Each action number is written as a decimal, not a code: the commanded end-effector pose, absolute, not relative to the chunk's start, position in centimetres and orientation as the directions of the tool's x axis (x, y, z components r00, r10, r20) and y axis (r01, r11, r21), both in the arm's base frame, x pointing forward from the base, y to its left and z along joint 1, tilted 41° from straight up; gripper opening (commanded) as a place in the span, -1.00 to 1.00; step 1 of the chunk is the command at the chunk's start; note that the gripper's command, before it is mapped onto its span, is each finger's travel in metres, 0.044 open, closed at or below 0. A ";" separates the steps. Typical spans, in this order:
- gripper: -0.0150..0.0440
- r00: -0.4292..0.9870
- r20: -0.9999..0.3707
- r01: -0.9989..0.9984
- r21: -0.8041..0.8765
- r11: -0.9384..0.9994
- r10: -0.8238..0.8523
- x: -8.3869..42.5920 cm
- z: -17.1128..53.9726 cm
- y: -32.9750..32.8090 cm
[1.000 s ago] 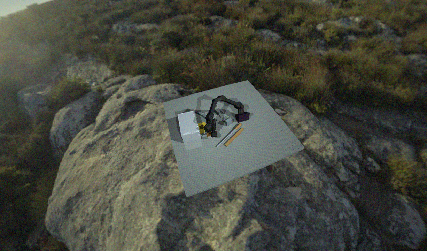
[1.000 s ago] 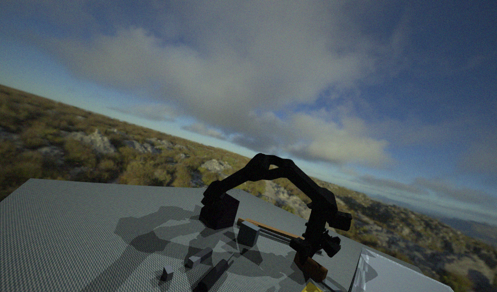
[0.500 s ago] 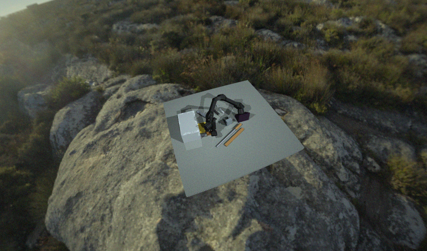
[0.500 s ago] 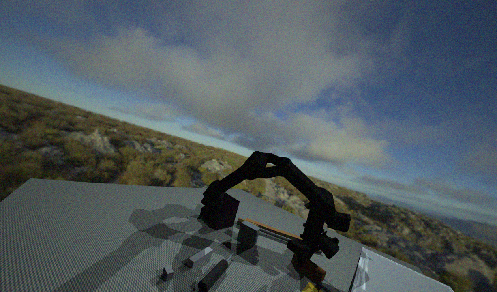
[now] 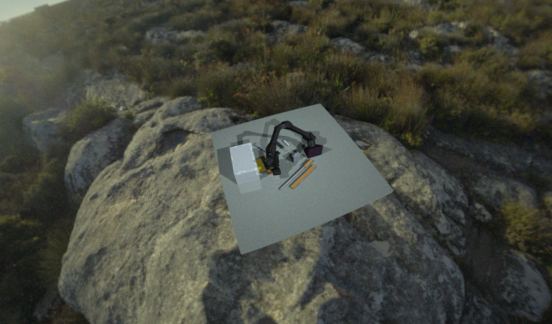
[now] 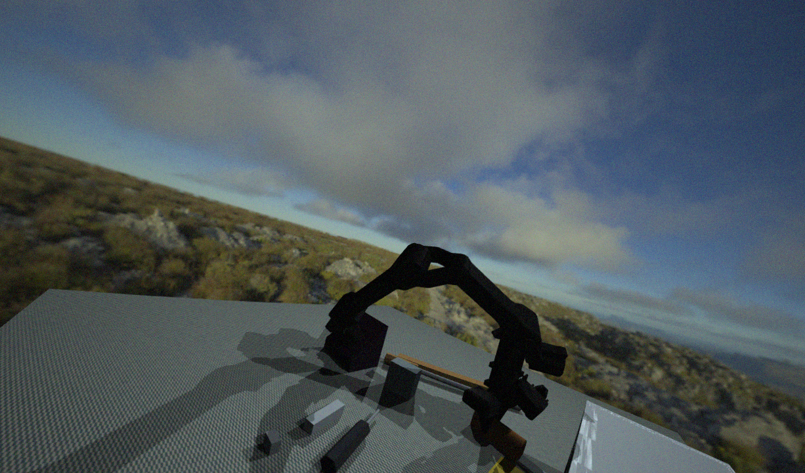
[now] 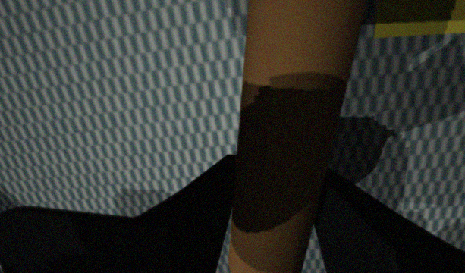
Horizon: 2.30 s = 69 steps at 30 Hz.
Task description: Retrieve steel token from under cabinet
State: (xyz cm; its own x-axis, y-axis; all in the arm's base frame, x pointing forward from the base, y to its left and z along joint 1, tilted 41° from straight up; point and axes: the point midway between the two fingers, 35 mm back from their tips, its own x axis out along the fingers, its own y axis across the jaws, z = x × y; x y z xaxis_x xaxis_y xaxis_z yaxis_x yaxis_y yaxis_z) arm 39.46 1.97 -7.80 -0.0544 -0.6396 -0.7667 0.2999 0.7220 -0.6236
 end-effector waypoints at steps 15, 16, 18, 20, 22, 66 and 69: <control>-0.49 -0.060 -0.766 0.304 -0.625 0.719 -0.640 37.5 -8.2 2.5; -0.49 -0.060 -0.766 0.304 -0.625 0.719 -0.640 37.4 -8.2 2.5; -0.49 -0.060 -0.766 0.304 -0.625 0.719 -0.640 37.2 -8.3 2.5; -0.49 -0.060 -0.766 0.304 -0.625 0.719 -0.640 37.0 -8.3 2.6; -0.49 -0.061 -0.766 0.304 -0.625 0.719 -0.640 36.8 -8.3 2.7; -0.49 -0.063 -0.767 0.302 -0.624 0.720 -0.638 31.8 -9.3 4.2; -0.49 -0.063 -0.767 0.302 -0.624 0.720 -0.638 31.4 -9.4 4.3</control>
